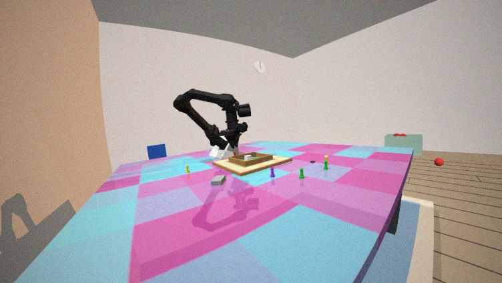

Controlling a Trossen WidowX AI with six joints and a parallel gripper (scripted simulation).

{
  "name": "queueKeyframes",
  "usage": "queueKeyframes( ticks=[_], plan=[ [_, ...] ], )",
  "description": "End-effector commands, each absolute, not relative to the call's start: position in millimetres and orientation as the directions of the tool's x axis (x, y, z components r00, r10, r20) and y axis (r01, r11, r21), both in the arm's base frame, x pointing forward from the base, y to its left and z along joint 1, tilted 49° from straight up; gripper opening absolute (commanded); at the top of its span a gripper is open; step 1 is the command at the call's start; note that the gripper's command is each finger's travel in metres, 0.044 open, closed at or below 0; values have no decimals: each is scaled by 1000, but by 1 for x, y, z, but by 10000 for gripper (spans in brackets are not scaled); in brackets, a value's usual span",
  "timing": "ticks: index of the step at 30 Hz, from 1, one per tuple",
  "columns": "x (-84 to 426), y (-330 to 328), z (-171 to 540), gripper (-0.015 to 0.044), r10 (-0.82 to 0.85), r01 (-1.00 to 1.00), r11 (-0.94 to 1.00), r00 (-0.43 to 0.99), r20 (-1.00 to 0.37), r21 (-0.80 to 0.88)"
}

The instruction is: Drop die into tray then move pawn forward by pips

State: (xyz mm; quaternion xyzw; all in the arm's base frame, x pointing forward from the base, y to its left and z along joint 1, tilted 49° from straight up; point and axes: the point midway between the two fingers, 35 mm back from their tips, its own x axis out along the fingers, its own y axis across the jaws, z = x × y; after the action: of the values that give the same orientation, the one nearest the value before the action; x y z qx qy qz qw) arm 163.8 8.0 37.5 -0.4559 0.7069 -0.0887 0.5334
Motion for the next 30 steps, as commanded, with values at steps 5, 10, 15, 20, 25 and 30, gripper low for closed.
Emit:
queueKeyframes(
  ticks=[5, 10, 15, 20, 25, 30],
  plan=[
    [161, -2, 31, 200, -745, -555, 563, -19, -667, -613],
    [161, -8, 25, 200, -744, -555, 563, -18, -668, -612],
    [161, -14, 20, 200, -744, -555, 563, -18, -668, -612],
    [160, -20, 15, 200, -745, -555, 563, -18, -667, -613],
    [160, -26, 10, 200, -745, -554, 562, -18, -666, -614],
    [159, -31, 7, 200, -746, -554, 562, -19, -665, -615]
  ],
)
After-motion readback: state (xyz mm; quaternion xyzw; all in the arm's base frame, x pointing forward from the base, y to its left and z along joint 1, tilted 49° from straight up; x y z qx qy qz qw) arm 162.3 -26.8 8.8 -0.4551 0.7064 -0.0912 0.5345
